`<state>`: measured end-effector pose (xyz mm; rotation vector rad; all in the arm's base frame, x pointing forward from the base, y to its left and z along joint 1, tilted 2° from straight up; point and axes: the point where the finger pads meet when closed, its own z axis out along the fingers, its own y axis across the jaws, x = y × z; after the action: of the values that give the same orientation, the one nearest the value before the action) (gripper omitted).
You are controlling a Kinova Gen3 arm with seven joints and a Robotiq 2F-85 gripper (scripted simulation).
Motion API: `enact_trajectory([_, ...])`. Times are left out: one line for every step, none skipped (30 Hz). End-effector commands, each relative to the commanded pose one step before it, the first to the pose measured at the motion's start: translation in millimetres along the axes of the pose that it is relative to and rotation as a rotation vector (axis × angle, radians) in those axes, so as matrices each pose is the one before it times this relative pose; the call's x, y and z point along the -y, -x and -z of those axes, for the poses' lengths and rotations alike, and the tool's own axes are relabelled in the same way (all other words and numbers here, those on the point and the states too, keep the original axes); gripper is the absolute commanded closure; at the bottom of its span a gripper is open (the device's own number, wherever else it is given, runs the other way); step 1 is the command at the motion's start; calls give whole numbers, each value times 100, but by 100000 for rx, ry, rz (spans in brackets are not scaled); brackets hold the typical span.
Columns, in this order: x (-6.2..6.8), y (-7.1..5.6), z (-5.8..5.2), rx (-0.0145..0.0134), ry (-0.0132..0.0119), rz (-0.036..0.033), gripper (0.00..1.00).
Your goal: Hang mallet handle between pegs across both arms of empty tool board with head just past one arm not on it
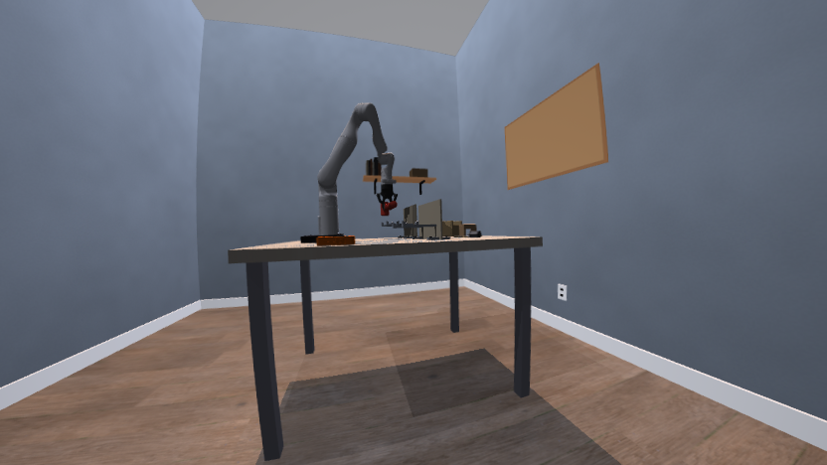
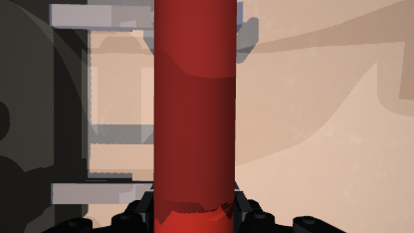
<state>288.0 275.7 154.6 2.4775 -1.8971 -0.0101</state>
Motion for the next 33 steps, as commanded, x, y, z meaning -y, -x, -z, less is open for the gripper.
enact_trajectory([159,-205,935,81,-533,-313,90])
enact_trajectory([-108,-66,-39,-150,197,55,90])
enact_trajectory([-67,-41,-35,-95,122,33,90])
enact_trajectory([-15,-14,-10,-24,31,8,90])
enact_trajectory([6,-24,-3,-5,6,2,90])
enact_trajectory([15,-61,-8,-14,16,5,90])
enact_trajectory([27,-114,-15,-26,30,10,90])
enact_trajectory([42,-179,-24,-40,47,16,90])
enact_trajectory([85,-238,-19,-20,18,10,90])
enact_trajectory([130,-306,-14,0,-11,3,90])
enact_trajectory([0,0,0,0,0,0,90])
enact_trajectory([0,0,0,0,0,0,90])
enact_trajectory([160,-388,-18,0,-13,4,90])
enact_trajectory([189,-474,-22,0,-16,5,90])
enact_trajectory([216,-564,-26,-1,-19,5,90])
enact_trajectory([238,-655,-31,-1,-21,6,90])
enact_trajectory([256,-746,-35,-2,-23,6,90])
enact_trajectory([267,-836,-39,-4,-25,6,90])
enact_trajectory([270,-923,-43,-5,-26,6,90])
enact_trajectory([267,-1006,-48,-7,-27,6,90])
enact_trajectory([255,-1083,-51,-9,-28,5,90])
enact_trajectory([183,-878,-42,-9,-21,3,90])
enact_trajectory([162,-876,-42,-10,-20,3,90])
enact_trajectory([146,-909,-44,-11,-20,2,90])
enact_trajectory([124,-911,-44,-12,-19,1,90])
enact_trajectory([102,-909,-44,-13,-18,1,90])
enact_trajectory([80,-909,-44,-13,-16,0,90])
enact_trajectory([0,0,0,0,0,0,90])
enact_trajectory([0,0,0,0,0,0,90])
enact_trajectory([79,-1349,-66,-22,-22,-1,90])
enact_trajectory([31,-1365,-68,-24,-20,-3,90])
enact_trajectory([-6,-917,-46,-17,-12,-3,90])
enact_trajectory([-24,-799,-40,-15,-9,-3,90])
